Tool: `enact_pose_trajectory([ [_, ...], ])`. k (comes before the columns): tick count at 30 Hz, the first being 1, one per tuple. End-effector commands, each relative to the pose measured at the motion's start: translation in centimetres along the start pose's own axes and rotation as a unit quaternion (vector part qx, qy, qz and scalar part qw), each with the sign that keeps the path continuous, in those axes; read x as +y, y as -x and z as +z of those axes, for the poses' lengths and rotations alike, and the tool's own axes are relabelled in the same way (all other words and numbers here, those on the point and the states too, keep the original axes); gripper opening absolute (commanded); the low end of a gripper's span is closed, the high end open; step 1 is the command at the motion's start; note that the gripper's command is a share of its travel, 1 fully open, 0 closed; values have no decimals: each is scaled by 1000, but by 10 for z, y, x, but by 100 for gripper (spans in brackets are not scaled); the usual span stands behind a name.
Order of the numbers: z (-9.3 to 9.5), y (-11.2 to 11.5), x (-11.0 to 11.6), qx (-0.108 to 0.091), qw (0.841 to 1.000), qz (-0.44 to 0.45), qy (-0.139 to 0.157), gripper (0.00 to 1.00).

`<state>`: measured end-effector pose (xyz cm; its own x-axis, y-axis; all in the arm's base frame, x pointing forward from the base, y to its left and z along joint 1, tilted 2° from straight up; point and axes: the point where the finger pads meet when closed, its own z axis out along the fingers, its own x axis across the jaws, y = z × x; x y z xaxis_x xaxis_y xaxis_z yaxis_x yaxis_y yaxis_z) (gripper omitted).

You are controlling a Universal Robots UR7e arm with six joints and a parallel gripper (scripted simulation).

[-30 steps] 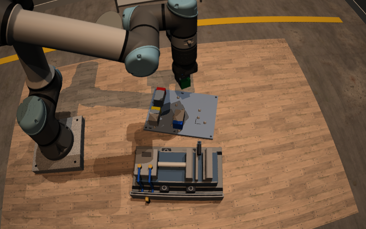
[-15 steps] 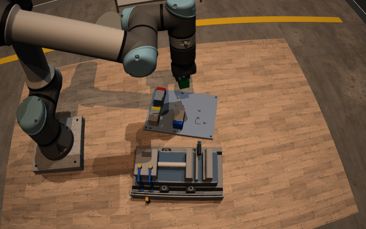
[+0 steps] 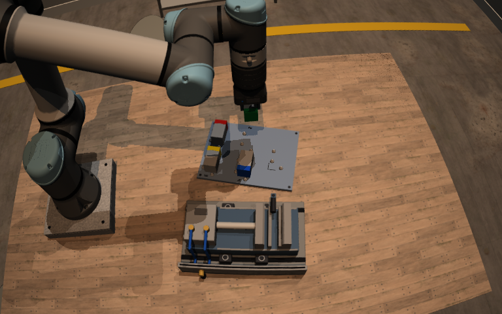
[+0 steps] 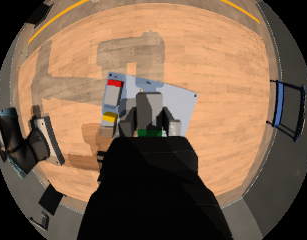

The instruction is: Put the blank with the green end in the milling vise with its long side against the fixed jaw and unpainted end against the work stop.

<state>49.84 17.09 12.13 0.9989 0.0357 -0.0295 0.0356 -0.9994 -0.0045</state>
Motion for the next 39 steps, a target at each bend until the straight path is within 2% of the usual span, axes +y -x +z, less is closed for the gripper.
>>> enact_pose_trajectory([
  [1, -1, 0, 0, 1, 999, 41, 0, 0],
  [14, -1, 0, 0, 1, 999, 53, 0, 0],
  [19, 1, -5, 50, 1, 999, 53, 0, 0],
  [31, 1, -5, 50, 1, 999, 53, 0, 0],
  [36, 2, -9, 98, 1, 999, 53, 0, 0],
  [39, 2, -9, 98, 1, 999, 53, 0, 0],
])
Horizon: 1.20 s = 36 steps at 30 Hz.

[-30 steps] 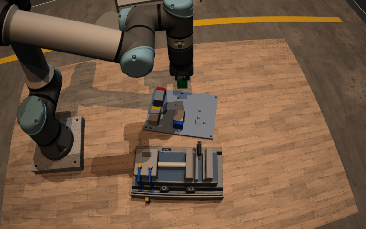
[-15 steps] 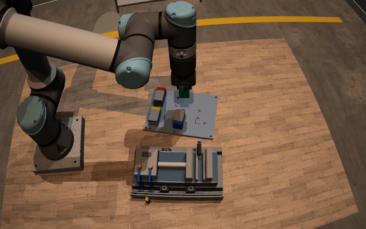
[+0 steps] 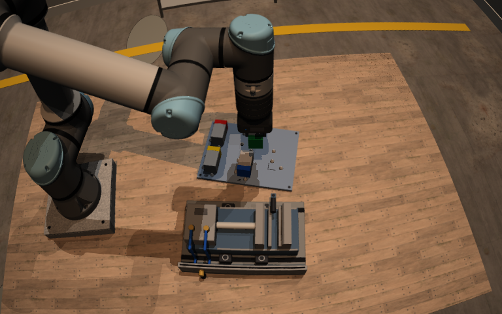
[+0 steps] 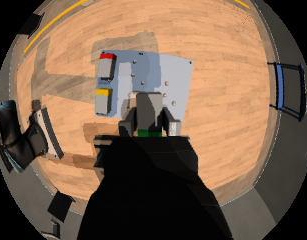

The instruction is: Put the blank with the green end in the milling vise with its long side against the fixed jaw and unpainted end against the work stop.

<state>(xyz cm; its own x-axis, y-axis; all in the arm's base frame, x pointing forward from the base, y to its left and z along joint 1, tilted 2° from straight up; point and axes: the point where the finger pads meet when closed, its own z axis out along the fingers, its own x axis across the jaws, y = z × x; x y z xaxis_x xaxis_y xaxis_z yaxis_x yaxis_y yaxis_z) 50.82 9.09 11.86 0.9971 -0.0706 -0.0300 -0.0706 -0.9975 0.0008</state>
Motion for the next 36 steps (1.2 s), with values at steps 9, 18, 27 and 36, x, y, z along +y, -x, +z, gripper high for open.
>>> enact_pose_trajectory([
  [9, 0, -4, 17, 1, 1000, -1, -1, 0],
  [18, 1, -13, 65, 1, 1000, -1, -1, 0],
  [27, 1, -15, 73, 1, 1000, 0, 0, 0],
  [36, 3, -23, 112, 1, 1000, -1, 0, 0],
])
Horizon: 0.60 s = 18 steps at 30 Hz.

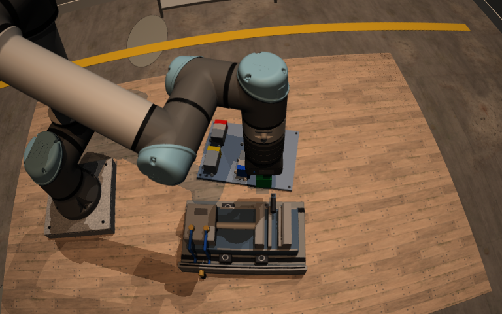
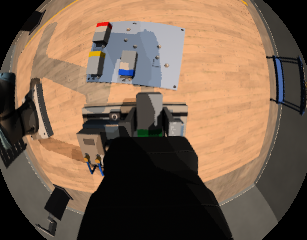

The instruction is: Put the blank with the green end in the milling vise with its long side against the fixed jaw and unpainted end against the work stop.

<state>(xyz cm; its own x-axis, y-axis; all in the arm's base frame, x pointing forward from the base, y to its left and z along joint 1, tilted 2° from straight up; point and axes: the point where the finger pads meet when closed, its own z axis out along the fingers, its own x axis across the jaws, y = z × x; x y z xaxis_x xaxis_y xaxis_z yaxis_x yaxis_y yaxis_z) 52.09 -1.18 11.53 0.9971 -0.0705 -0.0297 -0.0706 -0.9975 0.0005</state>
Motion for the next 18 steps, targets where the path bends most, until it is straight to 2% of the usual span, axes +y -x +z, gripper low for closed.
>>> enact_pose_trajectory([
  [1, 0, -3, 10, 1, 1000, 0, 0, 0],
  [7, 0, -3, 10, 1, 1000, 0, 0, 0],
  [12, 1, -12, 58, 1, 1000, 0, 0, 0],
  [18, 1, -12, 58, 1, 1000, 0, 0, 0],
])
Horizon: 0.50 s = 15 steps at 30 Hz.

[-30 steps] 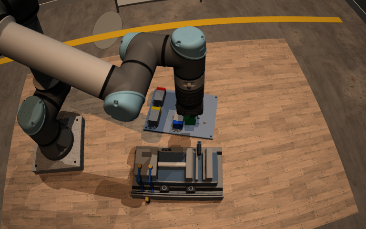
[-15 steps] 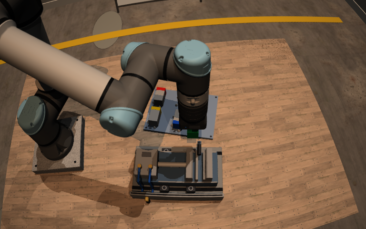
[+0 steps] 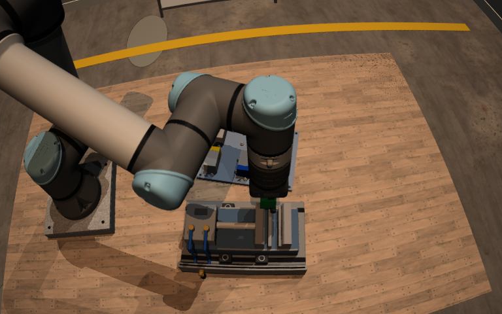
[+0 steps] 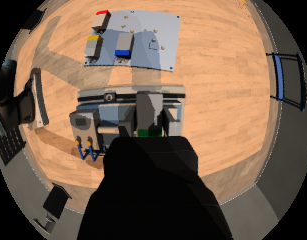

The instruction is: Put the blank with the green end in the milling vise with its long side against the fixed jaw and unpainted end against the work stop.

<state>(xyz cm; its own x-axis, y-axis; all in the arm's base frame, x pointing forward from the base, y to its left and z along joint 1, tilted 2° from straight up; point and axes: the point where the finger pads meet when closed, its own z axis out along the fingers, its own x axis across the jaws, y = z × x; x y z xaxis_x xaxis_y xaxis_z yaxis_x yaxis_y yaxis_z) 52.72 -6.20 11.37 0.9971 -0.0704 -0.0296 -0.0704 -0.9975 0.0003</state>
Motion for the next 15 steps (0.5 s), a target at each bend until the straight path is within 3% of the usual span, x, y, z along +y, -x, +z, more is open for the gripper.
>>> enact_pose_trajectory([
  [1, 0, -2, 8, 1, 1000, 0, 0, 0],
  [6, 0, -2, 8, 1, 1000, 0, 0, 0],
  [11, 1, -14, 65, 1, 1000, 0, 0, 0],
  [15, 1, -14, 65, 1, 1000, 0, 0, 0],
])
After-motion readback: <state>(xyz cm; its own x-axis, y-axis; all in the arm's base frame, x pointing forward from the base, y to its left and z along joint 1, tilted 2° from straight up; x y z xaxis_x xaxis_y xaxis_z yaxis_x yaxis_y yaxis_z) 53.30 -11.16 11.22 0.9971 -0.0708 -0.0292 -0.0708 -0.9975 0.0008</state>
